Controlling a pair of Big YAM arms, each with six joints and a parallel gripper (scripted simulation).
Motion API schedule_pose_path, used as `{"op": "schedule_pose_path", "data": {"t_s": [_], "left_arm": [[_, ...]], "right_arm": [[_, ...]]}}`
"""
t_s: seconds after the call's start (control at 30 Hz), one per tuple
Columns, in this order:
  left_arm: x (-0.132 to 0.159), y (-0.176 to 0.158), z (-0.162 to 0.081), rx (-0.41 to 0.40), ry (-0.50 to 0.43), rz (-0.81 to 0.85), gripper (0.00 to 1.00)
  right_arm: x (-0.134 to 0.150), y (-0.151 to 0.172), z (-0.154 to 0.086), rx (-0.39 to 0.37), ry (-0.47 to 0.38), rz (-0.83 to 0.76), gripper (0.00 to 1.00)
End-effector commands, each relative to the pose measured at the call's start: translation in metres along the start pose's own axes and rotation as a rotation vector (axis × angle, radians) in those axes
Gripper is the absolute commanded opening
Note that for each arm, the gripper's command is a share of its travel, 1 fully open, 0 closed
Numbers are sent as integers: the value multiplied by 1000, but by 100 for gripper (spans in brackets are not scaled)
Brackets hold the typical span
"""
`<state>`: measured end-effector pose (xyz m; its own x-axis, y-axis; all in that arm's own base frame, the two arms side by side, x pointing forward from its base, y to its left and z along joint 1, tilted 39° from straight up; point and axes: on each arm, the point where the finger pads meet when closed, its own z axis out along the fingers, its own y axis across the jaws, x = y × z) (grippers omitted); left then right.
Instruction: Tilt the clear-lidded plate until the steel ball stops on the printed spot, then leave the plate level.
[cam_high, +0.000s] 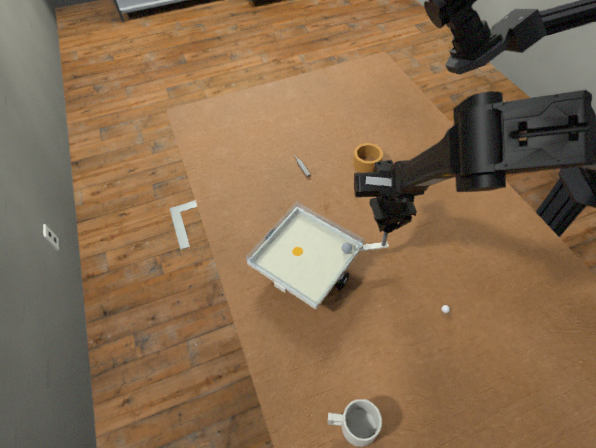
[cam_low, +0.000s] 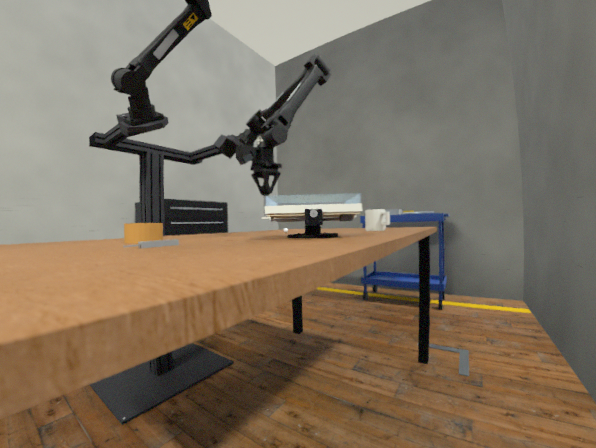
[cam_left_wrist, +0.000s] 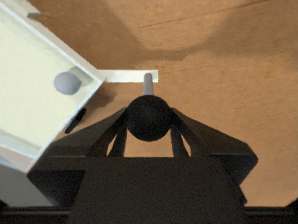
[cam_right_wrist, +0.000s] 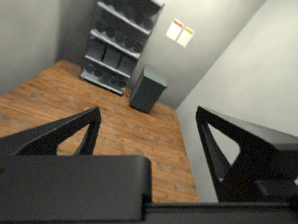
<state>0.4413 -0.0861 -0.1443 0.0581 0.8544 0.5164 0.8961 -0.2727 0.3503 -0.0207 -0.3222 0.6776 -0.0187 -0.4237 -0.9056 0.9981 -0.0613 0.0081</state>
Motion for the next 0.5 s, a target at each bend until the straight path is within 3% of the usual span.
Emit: {"op": "schedule_pose_path", "data": {"t_s": [0.0, 0.47], "left_arm": [[-12, 12, -8, -41, -13, -5, 0], [-17, 7, -8, -19, -12, 8, 0]], "right_arm": [[-22, -3, 4, 7, -39, -13, 100], [-22, -3, 4, 7, -39, -13, 100]]}}
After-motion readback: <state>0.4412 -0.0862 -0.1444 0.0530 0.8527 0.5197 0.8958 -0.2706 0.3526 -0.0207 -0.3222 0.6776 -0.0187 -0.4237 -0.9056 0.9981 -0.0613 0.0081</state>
